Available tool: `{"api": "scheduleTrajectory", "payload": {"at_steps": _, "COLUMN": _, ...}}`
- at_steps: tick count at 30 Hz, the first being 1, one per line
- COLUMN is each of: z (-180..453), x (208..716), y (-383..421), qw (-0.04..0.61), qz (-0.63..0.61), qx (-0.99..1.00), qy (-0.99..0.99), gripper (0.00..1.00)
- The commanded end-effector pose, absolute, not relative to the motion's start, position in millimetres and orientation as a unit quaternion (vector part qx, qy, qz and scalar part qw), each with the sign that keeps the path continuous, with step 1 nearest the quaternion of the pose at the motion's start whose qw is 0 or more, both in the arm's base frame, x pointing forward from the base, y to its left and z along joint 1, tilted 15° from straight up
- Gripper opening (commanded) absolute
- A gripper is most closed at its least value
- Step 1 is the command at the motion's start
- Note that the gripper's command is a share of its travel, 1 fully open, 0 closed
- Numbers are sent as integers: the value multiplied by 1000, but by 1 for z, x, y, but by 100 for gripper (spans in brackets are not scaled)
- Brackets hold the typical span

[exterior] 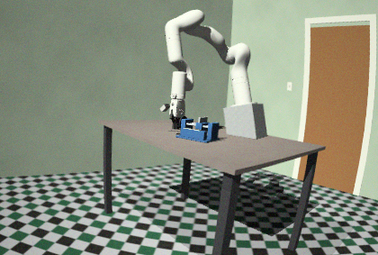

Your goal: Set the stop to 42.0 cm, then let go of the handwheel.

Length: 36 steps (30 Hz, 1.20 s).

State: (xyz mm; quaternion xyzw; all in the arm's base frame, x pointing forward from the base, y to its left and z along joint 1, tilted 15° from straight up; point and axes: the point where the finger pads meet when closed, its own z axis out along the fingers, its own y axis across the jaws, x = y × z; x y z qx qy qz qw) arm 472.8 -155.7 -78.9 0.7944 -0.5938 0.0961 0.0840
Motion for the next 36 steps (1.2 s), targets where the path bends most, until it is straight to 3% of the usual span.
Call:
{"api": "scheduleTrajectory", "payload": {"at_steps": 1, "z": -81, "x": 469, "y": -158, "qw": 83, "qz": 97, "qx": 794, "qy": -594, "gripper": 6}}
{"api": "scheduleTrajectory", "payload": {"at_steps": 21, "z": -59, "x": 433, "y": -162, "qw": 83, "qz": 97, "qx": 794, "qy": -594, "gripper": 6}}
{"api": "scheduleTrajectory", "payload": {"at_steps": 36, "z": -37, "x": 439, "y": -155, "qw": 83, "qz": 97, "qx": 794, "qy": -594, "gripper": 6}}
